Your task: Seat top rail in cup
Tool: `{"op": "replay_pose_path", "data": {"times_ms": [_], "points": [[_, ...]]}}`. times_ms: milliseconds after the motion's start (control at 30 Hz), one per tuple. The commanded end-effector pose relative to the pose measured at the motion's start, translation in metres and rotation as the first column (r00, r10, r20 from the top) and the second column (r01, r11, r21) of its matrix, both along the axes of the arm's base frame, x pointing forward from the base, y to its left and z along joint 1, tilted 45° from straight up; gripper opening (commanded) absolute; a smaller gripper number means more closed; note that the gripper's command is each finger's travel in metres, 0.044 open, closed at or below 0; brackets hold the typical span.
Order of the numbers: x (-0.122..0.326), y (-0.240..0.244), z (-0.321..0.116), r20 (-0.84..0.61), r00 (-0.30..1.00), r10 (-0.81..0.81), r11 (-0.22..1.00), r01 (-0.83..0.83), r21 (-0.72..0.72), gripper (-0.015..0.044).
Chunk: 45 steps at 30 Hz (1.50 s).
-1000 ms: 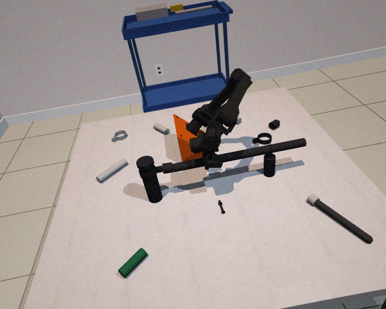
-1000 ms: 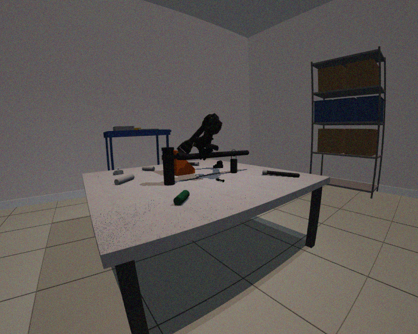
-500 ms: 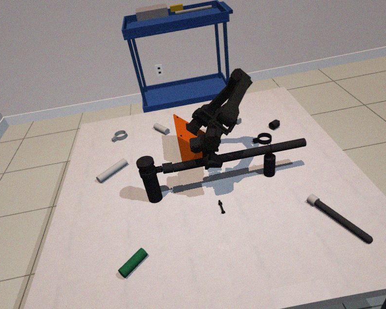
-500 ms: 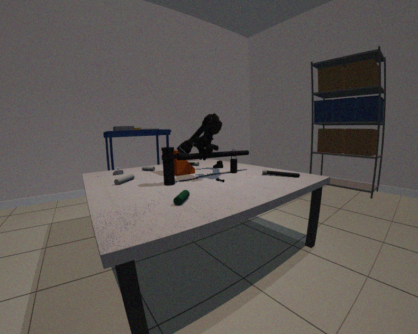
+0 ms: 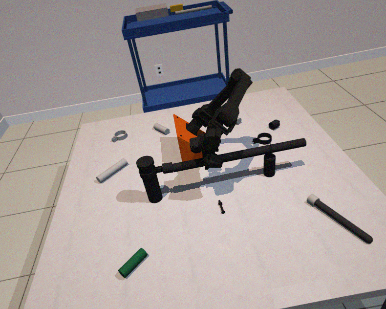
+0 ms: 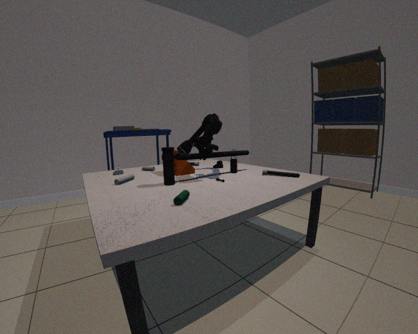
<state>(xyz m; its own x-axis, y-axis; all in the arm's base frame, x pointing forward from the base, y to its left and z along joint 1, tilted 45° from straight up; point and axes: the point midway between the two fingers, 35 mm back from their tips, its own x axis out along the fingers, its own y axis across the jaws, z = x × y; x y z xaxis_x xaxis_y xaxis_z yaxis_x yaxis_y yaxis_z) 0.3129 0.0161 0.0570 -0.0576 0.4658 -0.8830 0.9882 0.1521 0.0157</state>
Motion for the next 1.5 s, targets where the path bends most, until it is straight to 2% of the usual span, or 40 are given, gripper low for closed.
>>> {"op": "replay_pose_path", "data": {"times_ms": [0, 1467], "points": [[0.0001, -0.0017, -0.0003, 0.001, 1.0, -0.001, 1.0, 0.001, -0.003, 0.0], [0.0003, -0.0066, -0.0002, 0.0, 1.0, -0.002, 1.0, 0.002, -0.012, 0.0]]}}
